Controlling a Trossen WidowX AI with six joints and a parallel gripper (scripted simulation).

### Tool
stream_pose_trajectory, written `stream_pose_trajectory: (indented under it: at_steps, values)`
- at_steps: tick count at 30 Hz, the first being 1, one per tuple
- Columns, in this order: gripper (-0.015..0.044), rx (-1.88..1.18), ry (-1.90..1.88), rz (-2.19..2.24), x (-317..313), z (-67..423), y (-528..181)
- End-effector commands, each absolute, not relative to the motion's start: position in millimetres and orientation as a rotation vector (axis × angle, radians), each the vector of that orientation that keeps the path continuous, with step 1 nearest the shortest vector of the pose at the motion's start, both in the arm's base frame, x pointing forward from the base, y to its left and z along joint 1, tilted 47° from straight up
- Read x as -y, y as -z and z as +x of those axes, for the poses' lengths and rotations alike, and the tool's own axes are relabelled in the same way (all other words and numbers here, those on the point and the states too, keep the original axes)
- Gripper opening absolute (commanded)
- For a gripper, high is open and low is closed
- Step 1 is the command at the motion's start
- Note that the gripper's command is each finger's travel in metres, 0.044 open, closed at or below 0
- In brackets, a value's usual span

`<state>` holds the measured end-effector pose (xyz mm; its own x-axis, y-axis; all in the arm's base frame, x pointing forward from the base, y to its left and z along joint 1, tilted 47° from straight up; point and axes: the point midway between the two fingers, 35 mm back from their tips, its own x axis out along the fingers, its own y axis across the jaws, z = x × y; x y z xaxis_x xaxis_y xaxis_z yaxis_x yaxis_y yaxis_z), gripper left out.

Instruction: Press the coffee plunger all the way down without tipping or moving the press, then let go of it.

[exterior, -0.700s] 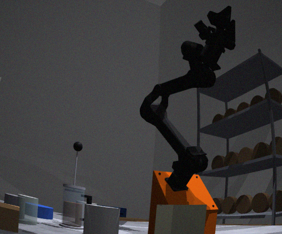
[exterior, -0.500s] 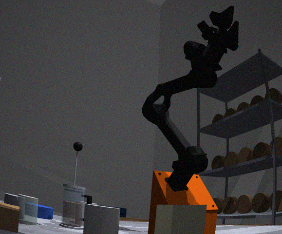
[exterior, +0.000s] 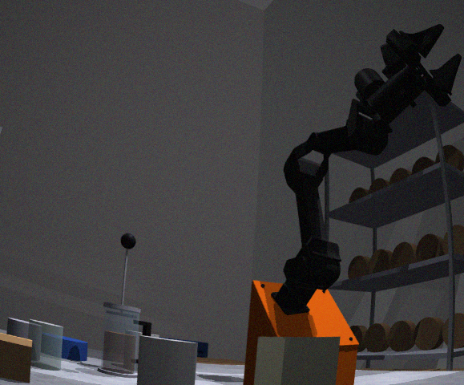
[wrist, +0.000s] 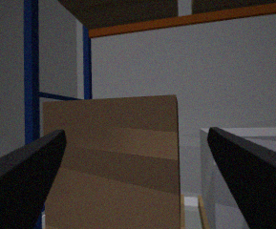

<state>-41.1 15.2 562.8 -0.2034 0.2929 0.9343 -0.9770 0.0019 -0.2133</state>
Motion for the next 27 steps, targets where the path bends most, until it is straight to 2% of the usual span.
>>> stream_pose_trajectory:
  at_steps: [1,8,15,21,27]
  values:
    - [0.0440,1.061,-1.376,0.687,-65,-18,-555]
    - [0.0440,0.837,-1.191,0.381,-139,59,-524]
    - [0.0440,0.597,-1.000,0.209,-158,146,-479]
    - [0.0440,0.361,-0.802,0.101,-139,233,-425]
    - [0.0440,0.123,-0.600,0.075,-85,302,-363]
